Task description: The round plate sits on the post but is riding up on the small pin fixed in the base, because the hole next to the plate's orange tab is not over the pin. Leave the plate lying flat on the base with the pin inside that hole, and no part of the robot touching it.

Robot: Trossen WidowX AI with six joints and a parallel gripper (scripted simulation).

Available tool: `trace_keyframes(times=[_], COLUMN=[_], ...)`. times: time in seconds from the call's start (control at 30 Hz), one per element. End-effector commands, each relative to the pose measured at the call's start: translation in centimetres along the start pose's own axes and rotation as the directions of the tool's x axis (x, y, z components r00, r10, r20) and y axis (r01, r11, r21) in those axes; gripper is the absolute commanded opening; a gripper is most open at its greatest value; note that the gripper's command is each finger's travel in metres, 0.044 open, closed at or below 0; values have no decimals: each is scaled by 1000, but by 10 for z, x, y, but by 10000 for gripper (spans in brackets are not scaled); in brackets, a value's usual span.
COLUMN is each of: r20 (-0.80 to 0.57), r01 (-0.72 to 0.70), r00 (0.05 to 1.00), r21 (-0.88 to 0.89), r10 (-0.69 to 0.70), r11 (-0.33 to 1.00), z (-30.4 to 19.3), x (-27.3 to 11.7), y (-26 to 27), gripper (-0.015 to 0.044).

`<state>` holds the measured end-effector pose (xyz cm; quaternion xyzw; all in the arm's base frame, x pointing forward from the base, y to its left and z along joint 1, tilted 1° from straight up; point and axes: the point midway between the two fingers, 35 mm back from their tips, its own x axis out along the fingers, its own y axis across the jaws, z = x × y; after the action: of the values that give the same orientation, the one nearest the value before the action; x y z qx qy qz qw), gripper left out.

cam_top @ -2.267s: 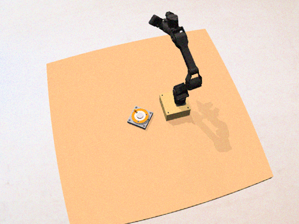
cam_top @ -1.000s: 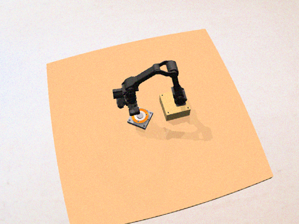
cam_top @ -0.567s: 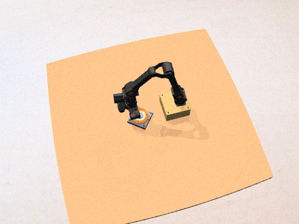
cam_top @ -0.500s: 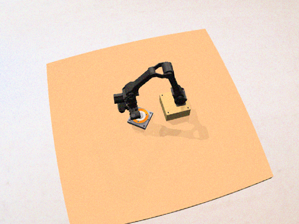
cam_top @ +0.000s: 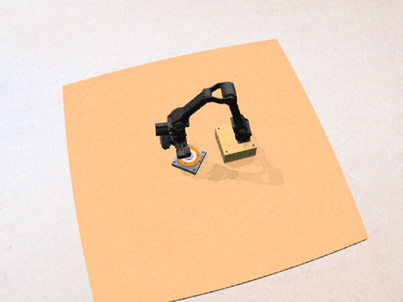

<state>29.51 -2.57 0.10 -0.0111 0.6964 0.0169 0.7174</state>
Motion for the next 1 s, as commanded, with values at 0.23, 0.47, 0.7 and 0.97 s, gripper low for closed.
trace_keyframes(times=[0.23, 0.47, 0.7, 0.97], r20=[-10, -11, -11, -11], r01=[6, 6, 6, 6], r00=[1000, 1000, 1000, 1000], r21=[-3, -3, -3, -3], r10=[-6, -6, -6, -6], r11=[1000, 1000, 1000, 1000], z=[-12, -16, -20, -23], x=[2, 2, 2, 2], y=[-5, -6, -7, -7], gripper=[0, 0, 0, 0])
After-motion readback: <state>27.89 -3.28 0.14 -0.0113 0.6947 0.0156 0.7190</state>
